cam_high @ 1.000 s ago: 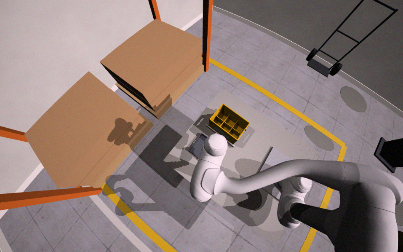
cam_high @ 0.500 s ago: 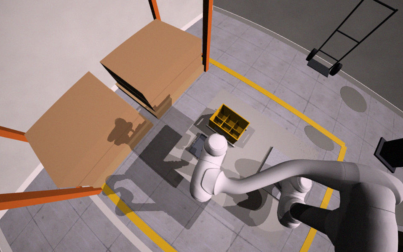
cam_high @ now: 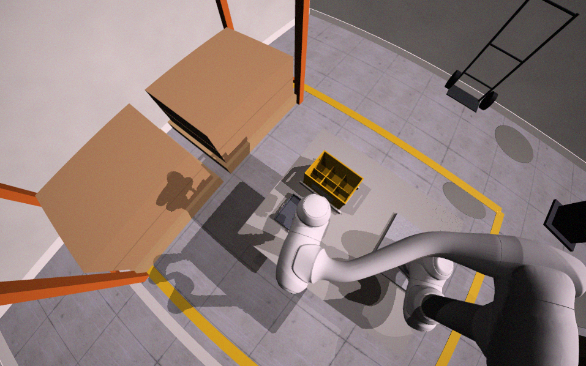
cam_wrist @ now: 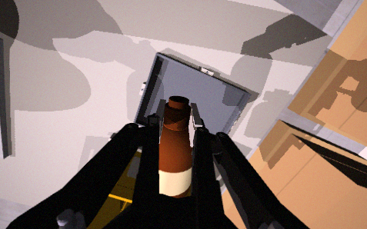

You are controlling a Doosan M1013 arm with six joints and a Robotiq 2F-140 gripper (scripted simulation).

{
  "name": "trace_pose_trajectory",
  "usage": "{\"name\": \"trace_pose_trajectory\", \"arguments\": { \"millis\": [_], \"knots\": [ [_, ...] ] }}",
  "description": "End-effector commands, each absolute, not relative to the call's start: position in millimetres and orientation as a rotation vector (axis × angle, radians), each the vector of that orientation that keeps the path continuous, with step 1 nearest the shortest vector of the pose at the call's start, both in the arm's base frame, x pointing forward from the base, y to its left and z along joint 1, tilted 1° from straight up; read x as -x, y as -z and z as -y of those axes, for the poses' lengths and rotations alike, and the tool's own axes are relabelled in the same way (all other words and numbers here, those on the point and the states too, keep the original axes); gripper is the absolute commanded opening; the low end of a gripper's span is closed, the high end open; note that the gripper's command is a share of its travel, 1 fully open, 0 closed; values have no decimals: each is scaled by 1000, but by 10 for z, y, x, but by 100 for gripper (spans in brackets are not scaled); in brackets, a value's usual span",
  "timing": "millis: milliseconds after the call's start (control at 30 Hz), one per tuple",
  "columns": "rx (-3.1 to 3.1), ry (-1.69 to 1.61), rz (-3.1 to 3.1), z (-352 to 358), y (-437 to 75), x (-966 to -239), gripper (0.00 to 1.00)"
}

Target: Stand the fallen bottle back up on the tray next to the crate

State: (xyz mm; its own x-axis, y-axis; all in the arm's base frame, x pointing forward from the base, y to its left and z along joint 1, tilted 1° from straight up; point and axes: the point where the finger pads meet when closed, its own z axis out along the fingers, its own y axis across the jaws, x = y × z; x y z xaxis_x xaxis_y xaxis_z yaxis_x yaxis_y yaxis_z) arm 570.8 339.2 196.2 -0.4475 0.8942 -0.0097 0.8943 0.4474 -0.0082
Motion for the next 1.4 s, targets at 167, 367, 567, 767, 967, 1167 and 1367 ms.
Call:
{"name": "trace_pose_trajectory", "arguments": {
  "millis": [167,367,567,767,967,1167,1367],
  "knots": [
    [-1649,19,-2669,-3391,-1963,-5708,10],
    [-1649,19,-2669,-3391,-1963,-5708,10],
    [-1649,19,-2669,-3391,-1963,-5708,10],
    [-1656,19,-2665,-3391,-1963,-5708,10],
    [-1691,19,-2643,-3391,-1963,-5708,10],
    [-1799,18,-2570,-3391,-1963,-5708,10],
    [-1915,18,-2484,-3391,-1963,-5708,10]
  ]
}}
